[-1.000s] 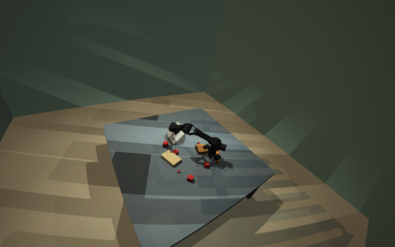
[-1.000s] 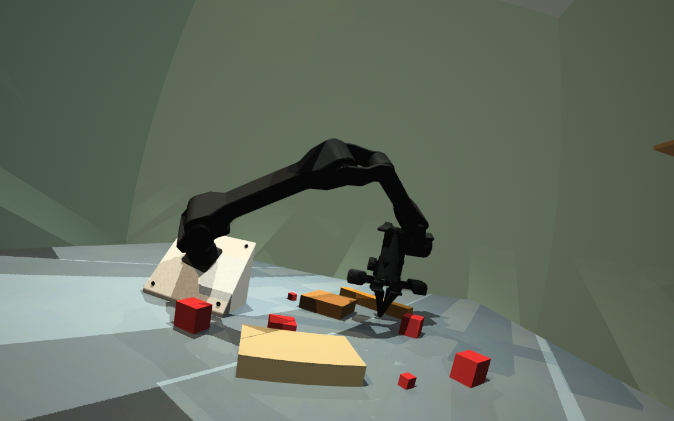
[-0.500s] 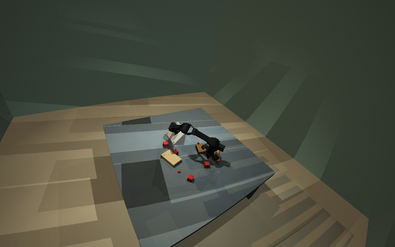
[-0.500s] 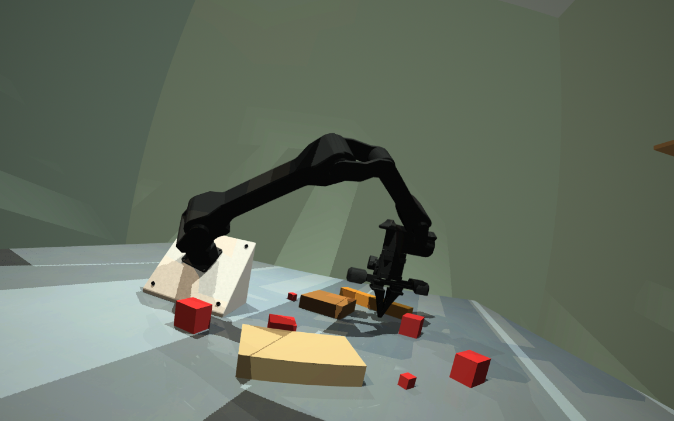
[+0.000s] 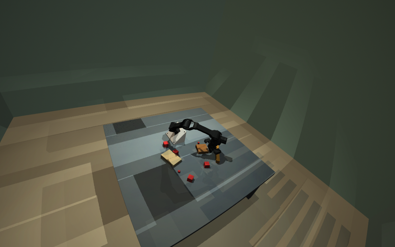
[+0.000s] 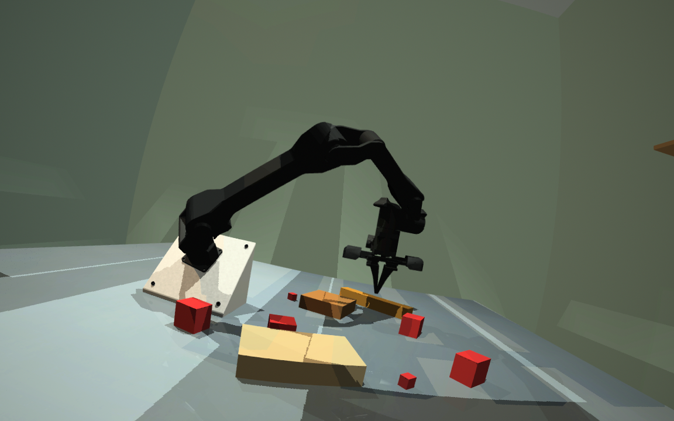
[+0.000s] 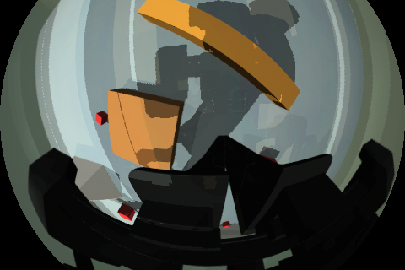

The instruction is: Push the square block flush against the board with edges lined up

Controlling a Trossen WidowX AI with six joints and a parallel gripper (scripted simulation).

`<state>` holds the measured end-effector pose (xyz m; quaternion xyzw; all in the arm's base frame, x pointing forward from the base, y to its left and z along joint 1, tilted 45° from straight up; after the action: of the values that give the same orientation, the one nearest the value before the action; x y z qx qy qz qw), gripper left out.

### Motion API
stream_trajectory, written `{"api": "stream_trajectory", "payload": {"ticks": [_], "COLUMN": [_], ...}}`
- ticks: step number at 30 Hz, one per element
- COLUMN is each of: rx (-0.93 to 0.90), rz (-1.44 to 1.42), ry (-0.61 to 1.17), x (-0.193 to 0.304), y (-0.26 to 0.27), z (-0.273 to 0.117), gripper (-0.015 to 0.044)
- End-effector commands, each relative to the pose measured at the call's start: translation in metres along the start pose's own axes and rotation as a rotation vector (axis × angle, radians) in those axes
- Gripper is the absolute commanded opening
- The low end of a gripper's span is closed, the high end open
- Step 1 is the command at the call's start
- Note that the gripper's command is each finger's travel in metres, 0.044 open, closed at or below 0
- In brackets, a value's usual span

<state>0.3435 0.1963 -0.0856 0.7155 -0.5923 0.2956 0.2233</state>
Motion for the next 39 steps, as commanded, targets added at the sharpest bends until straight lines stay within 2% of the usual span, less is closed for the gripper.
{"api": "stream_trajectory", "payload": {"ticks": [1,6,8,17,20,22,39], "rx": [0.003,-0.004,-0.005,-0.005,-0.004,-0.004,-0.004], "rz": [0.089,0.246,0.268,0.268,0.268,0.268,0.268], "ry": [-0.006,0.001,0.004,0.004,0.005,0.006,0.007], "x": [-0.045,-0.077,-0.081,-0.081,-0.081,-0.080,-0.064], "y": [0.050,0.109,0.118,0.117,0.117,0.118,0.121], "z": [-0.006,-0.004,-0.003,0.000,0.040,0.053,0.052], "gripper": [0.0000,0.0000,0.0000,0.0000,0.0000,0.0000,0.0000]}}
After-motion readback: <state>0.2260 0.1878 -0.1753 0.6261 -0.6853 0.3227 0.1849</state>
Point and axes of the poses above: the point midway between the two fingers, 35 mm back from their tips, its own z axis out along the fingers, its own y axis across the jaws, x = y × z, the point moved 1 cm from there along -z, back along the fingers, and after that the axes turned 2 degrees about -z, right-handed, at the moved point
